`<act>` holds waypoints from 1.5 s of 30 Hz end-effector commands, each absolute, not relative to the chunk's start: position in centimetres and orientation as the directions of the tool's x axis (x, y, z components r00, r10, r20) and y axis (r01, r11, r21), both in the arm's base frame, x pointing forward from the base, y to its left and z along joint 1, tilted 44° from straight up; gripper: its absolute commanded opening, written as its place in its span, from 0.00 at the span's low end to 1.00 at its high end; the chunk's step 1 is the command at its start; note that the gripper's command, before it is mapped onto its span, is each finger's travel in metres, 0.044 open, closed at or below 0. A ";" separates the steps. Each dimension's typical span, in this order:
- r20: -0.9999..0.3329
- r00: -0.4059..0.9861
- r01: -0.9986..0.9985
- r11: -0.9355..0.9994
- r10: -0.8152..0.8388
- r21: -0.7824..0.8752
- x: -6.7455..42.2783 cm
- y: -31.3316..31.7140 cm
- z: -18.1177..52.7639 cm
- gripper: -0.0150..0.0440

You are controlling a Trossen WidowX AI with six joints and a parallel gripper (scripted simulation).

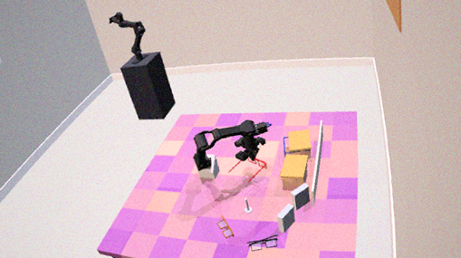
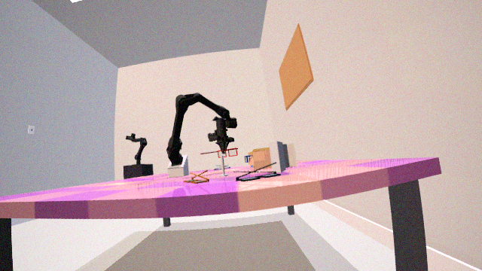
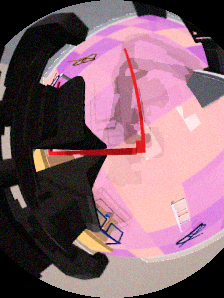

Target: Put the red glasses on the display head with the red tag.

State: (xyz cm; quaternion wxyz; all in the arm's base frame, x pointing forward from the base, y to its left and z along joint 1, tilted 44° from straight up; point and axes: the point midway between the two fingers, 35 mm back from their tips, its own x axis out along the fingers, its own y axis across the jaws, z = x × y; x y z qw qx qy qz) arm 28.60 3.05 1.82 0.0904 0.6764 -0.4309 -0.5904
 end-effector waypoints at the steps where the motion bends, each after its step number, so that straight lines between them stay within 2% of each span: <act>1: -0.724 -0.069 -0.485 -0.611 -0.686 0.626 28.5 3.9 2.8 0.25; 7: -0.712 -0.049 -0.412 -0.635 -0.701 0.653 28.3 4.9 2.6 0.25; 23: -0.627 0.115 0.090 -0.620 -0.771 0.779 25.7 11.4 1.1 0.25; 33: -0.568 0.242 0.375 -0.464 -0.786 0.802 23.3 15.0 0.2 0.25; 45: -0.495 0.409 0.621 -0.164 -0.766 0.767 19.9 18.8 -0.8 0.25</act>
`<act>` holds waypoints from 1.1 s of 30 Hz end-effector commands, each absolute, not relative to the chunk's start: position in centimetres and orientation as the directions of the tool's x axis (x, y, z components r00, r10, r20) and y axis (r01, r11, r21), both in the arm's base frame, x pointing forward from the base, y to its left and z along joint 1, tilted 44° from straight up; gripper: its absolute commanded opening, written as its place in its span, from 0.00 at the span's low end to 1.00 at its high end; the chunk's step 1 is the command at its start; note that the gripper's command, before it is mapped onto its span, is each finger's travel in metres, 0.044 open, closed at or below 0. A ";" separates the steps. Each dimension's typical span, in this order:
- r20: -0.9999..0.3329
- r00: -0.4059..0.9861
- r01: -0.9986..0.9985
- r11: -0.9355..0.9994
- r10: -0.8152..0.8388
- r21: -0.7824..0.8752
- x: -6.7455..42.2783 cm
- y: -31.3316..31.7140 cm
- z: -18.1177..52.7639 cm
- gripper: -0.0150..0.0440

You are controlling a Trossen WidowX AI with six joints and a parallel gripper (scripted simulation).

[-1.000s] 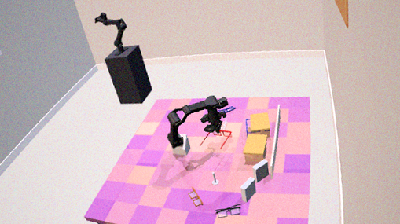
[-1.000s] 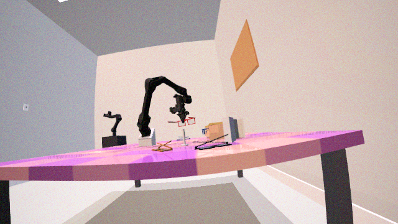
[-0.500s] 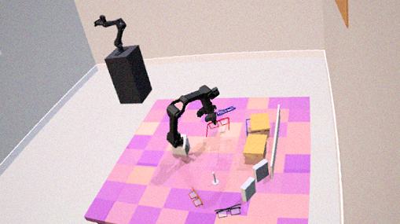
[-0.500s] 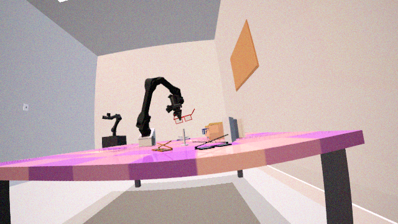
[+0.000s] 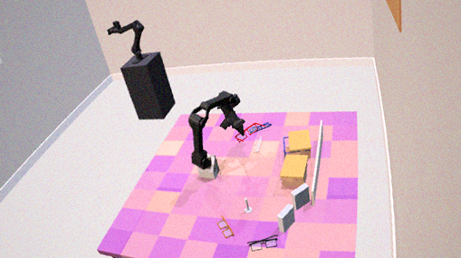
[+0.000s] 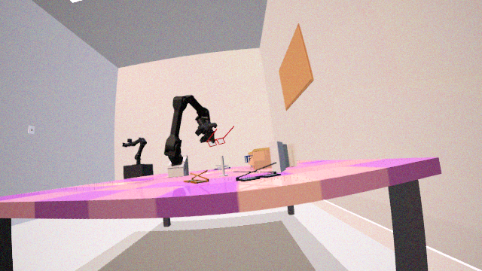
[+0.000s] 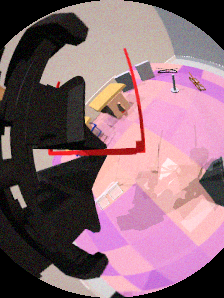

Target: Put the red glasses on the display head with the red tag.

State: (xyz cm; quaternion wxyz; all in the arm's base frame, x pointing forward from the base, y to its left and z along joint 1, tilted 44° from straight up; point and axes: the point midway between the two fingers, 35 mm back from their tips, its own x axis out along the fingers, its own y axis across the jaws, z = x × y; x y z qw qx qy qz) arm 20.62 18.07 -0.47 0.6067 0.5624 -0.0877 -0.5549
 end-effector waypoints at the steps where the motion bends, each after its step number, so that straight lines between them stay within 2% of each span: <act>1: -0.489 0.424 0.635 -0.135 -0.763 0.761 19.6 19.1 -0.9 0.25; 15: -0.405 0.611 0.723 0.273 -0.680 0.634 15.0 22.3 -1.9 0.25; 18: -0.418 0.597 0.724 0.235 -0.685 0.649 15.2 22.2 -1.8 0.28; 33: -0.418 0.597 0.724 0.235 -0.685 0.649 15.2 22.2 -1.8 0.25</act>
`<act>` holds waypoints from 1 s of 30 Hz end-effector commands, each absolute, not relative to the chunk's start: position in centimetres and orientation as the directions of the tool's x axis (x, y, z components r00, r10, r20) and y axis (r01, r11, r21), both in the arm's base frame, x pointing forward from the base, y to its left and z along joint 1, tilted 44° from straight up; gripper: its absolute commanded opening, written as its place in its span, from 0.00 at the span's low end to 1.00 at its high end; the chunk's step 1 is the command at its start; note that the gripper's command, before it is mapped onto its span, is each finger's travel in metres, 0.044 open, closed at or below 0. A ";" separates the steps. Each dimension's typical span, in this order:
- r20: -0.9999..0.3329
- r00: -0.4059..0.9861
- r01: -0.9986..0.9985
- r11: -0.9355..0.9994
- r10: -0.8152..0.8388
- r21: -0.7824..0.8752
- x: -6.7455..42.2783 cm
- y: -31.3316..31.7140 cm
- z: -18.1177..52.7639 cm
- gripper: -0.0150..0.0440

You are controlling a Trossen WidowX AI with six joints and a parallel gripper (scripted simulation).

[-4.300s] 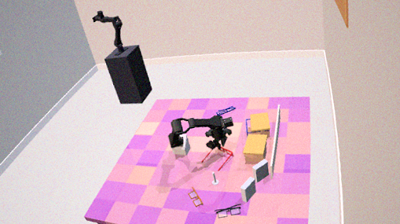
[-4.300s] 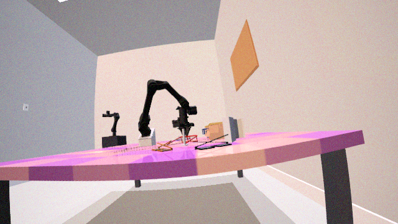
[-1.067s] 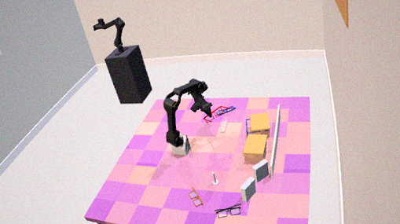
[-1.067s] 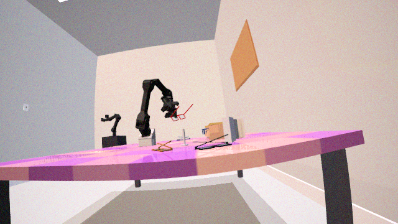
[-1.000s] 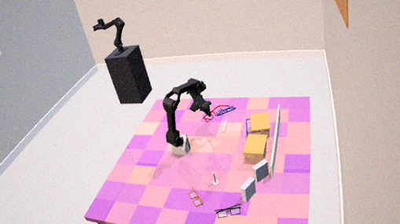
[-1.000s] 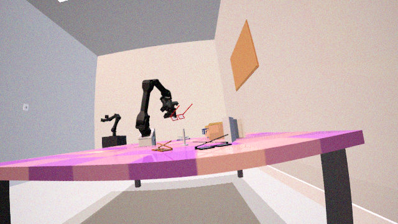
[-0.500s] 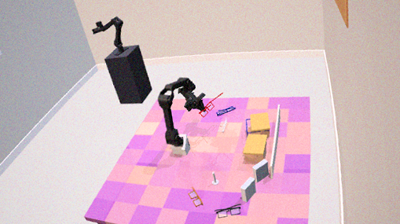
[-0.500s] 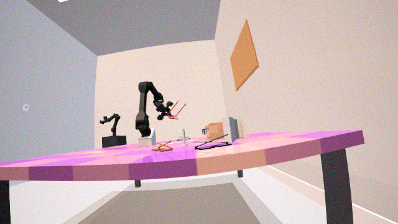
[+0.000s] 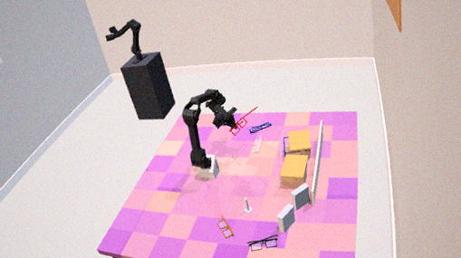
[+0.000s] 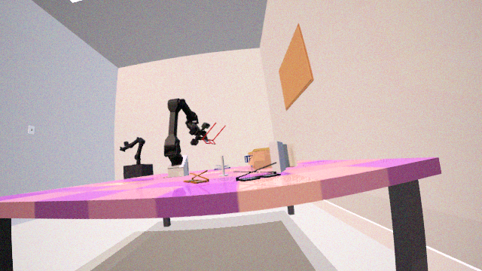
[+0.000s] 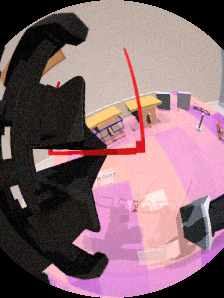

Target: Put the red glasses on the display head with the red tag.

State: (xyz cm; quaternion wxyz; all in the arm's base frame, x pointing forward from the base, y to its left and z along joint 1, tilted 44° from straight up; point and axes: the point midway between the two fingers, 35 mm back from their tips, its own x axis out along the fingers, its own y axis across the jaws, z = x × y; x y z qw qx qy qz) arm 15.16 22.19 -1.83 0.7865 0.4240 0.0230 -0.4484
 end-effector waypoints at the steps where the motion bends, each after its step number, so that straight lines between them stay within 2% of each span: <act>1: -0.418 0.597 0.724 0.235 -0.685 0.649 15.2 22.2 -1.8 0.25; 8: -0.420 0.591 0.713 0.203 -0.688 0.671 15.3 22.1 -1.7 0.25; 14: -0.433 0.562 0.630 0.026 -0.704 0.776 16.1 21.6 -1.4 0.25; 22: -0.453 0.519 0.444 -0.224 -0.725 0.868 17.2 20.8 -0.9 0.25; 30: -0.472 0.476 0.196 -0.434 -0.742 0.880 18.3 19.9 -0.4 0.25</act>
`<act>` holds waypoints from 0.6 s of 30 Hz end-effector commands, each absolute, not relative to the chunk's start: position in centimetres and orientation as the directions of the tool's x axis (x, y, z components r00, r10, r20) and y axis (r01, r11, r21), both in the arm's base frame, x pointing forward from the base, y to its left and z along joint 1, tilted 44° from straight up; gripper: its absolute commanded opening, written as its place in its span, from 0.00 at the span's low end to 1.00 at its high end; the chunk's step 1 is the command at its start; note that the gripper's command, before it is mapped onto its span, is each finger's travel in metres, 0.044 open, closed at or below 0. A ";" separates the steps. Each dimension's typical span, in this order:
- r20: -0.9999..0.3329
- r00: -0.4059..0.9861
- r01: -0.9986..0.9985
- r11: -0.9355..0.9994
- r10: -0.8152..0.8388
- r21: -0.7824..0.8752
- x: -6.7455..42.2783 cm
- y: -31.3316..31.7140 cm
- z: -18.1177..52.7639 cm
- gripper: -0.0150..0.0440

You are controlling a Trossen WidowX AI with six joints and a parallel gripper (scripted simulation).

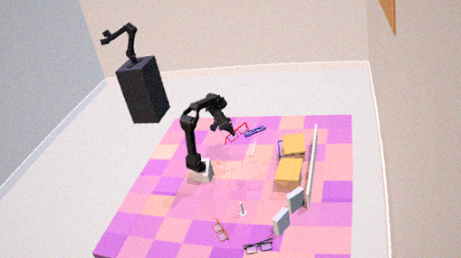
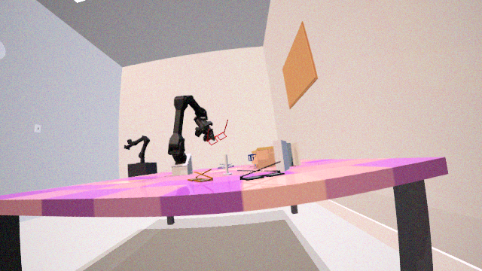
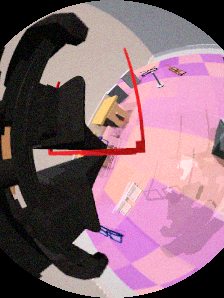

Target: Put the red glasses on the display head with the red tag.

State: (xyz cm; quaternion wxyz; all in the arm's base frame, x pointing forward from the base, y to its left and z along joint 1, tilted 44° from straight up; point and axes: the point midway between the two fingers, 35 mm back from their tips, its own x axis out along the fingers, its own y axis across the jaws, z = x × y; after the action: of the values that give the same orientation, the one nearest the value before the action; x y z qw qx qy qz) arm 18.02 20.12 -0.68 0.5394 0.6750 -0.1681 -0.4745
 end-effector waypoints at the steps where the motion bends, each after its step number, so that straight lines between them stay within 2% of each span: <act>1: -0.474 0.470 0.162 -0.456 -0.744 0.875 18.5 19.7 -0.3 0.25; 10: -0.495 0.421 -0.161 -0.600 -0.760 0.783 19.6 18.6 0.2 0.25; 18: -0.514 0.378 -0.445 -0.638 -0.770 0.628 20.6 17.6 0.7 0.25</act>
State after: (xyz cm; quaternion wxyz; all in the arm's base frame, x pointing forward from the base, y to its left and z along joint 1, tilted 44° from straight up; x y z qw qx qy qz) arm 20.34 17.90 0.45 0.2474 0.7977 -0.3511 -0.4234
